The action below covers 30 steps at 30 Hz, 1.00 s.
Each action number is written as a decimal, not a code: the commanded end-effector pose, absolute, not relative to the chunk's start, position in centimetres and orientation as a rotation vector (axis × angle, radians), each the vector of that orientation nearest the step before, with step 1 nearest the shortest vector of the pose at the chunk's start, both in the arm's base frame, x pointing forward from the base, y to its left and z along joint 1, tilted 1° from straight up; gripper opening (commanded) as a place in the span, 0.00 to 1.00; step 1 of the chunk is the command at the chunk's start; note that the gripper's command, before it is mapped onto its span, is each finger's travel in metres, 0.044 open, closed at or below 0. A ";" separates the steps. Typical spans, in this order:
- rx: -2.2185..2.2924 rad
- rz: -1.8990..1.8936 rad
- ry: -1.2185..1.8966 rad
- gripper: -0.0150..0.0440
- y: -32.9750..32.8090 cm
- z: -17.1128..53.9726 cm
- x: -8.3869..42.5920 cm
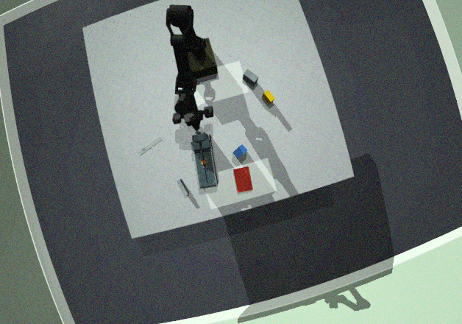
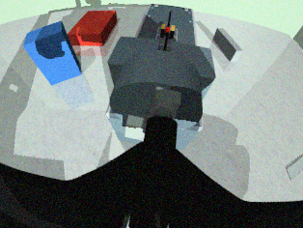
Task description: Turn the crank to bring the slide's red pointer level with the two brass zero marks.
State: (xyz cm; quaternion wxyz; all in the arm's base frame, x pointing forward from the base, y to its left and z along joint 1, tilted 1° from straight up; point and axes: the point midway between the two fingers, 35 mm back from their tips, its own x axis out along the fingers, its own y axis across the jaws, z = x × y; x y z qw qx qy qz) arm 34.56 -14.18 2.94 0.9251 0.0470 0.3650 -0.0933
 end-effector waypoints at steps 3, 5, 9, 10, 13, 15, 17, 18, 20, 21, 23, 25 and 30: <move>0.093 -0.217 0.750 0.25 -15.1 2.7 34.3; 0.093 -0.217 0.750 0.25 -15.2 2.7 34.3; 0.093 -0.217 0.750 0.25 -15.3 2.6 34.3; 0.093 -0.218 0.750 0.25 -15.4 2.6 34.3; 0.093 -0.218 0.750 0.25 -15.5 2.5 34.3; 0.093 -0.218 0.750 0.25 -15.5 2.4 34.3; 0.093 -0.218 0.750 0.25 -15.6 2.4 34.2; 0.093 -0.218 0.750 0.25 -15.7 2.3 34.2; 0.093 -0.218 0.750 0.25 -15.7 2.2 34.2; 0.093 -0.218 0.750 0.25 -15.8 2.2 34.2; 0.093 -0.218 0.750 0.25 -15.9 2.1 34.2; 0.093 -0.218 0.750 0.25 -16.0 2.0 34.2; 0.093 -0.218 0.750 0.25 -16.2 1.7 34.1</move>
